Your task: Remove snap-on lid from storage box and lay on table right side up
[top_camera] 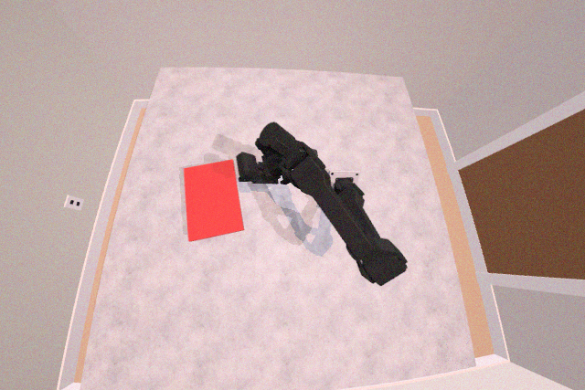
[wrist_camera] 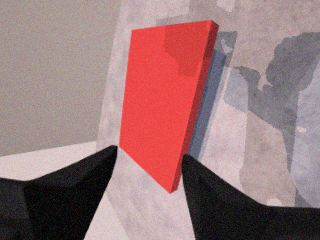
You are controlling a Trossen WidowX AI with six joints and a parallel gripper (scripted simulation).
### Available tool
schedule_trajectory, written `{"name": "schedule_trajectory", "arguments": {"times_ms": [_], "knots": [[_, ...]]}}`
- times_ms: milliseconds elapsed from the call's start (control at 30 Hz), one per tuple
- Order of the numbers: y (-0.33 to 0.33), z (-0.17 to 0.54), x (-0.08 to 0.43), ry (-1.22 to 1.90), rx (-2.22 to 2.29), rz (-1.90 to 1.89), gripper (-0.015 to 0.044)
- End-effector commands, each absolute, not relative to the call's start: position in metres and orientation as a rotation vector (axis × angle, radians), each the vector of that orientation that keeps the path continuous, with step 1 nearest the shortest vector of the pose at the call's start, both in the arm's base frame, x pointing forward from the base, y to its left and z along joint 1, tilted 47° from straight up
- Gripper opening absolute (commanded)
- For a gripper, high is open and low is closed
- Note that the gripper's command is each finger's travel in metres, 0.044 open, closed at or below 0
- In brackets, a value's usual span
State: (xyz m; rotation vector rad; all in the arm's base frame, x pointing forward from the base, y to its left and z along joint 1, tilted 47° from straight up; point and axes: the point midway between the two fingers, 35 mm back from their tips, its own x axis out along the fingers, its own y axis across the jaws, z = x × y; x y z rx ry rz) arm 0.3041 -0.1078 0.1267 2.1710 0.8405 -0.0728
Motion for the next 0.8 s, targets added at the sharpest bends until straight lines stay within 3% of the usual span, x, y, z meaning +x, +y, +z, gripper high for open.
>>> {"name": "schedule_trajectory", "arguments": {"times_ms": [0, 233, 767], "knots": [[-0.108, 0.124, 0.304, 0.843, 2.190, -0.075, 0.0235], [-0.064, 0.082, 0.307, 0.842, 2.191, -0.073, 0.0235], [-0.059, 0.078, 0.313, 0.845, 2.188, -0.077, 0.0235]]}}
